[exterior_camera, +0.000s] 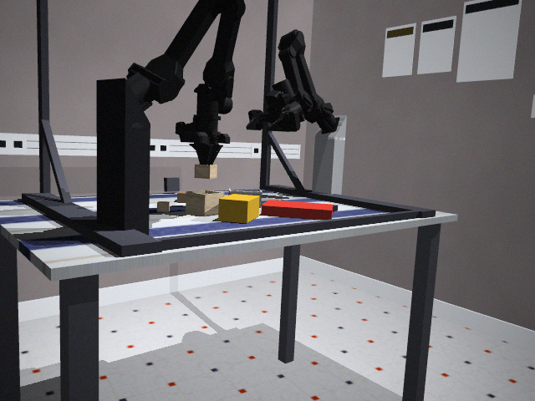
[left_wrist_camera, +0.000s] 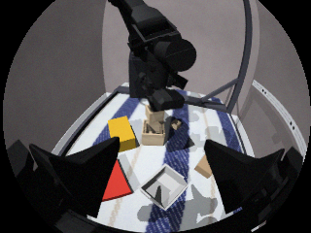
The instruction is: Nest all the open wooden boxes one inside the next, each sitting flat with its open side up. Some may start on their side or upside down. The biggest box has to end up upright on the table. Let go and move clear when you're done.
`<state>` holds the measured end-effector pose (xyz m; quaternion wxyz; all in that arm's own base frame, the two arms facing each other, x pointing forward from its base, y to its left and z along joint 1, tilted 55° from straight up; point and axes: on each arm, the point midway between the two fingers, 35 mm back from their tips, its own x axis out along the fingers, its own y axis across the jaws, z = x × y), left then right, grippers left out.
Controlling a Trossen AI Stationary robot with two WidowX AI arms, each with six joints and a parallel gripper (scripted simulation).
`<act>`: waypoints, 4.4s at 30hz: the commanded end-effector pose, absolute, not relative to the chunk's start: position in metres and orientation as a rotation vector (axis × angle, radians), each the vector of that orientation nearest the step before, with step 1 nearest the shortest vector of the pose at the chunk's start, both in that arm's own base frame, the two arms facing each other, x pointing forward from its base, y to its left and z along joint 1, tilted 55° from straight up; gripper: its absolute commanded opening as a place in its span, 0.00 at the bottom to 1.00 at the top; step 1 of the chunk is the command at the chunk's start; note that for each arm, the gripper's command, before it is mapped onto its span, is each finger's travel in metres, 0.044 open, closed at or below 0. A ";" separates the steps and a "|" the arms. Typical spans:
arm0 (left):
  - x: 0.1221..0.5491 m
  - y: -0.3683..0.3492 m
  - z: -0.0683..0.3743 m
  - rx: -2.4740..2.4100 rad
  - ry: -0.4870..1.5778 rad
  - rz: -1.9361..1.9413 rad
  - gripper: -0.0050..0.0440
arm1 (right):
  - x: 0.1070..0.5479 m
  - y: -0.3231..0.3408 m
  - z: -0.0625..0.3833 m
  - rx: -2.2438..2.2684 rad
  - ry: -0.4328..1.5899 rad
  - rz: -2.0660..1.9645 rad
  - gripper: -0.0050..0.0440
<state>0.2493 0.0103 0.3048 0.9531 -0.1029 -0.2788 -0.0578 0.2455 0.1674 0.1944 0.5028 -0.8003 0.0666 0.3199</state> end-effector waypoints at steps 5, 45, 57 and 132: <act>0.245 0.010 0.313 -0.206 -0.593 -0.121 0.92 | 0.246 0.167 0.200 -2.174 0.046 0.812 0.48; 0.245 0.010 0.313 -0.206 -0.593 -0.121 0.92 | 0.247 0.168 0.198 -3.058 -0.428 0.958 0.48; 0.245 0.010 0.313 -0.206 -0.593 -0.121 0.92 | 0.257 0.170 0.187 -3.059 -0.427 0.969 0.48; 0.245 0.010 0.313 -0.206 -0.593 -0.121 0.92 | 0.307 0.185 0.158 -3.057 -0.428 0.949 0.48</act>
